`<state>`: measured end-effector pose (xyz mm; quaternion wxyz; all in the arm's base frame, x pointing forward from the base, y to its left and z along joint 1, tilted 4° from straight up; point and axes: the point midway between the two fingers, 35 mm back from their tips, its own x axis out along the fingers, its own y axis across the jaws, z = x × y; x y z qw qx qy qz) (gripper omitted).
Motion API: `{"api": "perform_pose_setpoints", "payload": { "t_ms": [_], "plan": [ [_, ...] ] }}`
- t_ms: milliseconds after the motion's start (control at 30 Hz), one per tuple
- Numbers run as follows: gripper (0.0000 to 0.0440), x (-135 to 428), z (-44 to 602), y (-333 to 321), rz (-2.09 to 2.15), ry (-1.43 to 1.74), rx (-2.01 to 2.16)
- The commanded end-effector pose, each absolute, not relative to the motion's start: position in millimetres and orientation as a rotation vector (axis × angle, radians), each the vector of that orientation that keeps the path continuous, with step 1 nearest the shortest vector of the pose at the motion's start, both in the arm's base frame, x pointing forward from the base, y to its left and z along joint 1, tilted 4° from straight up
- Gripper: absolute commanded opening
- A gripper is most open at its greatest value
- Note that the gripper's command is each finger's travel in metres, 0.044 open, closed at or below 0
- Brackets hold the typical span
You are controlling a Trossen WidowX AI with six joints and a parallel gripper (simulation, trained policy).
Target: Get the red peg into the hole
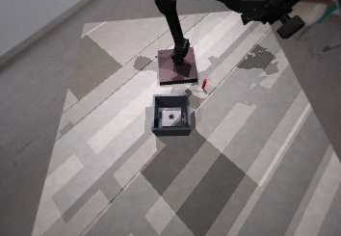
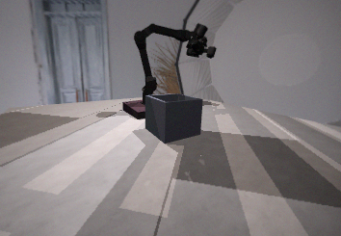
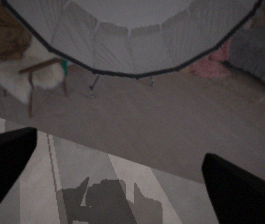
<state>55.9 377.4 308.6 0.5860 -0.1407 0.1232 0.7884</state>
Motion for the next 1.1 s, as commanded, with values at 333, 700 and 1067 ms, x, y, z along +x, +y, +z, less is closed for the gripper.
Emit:
{"api": "perform_pose_setpoints", "payload": {
  "t_ms": [333, 700, 1067],
  "plan": [
    [0.0440, 116.4, 270.1, 352.4, 1.505, 0.713, -0.149],
    [0.0440, 154.1, 242.8, 322.6, 1.212, 0.974, 0.013],
    [0.0440, 181.3, 216.3, 286.1, 0.894, 1.189, 0.190]
  ]
}}
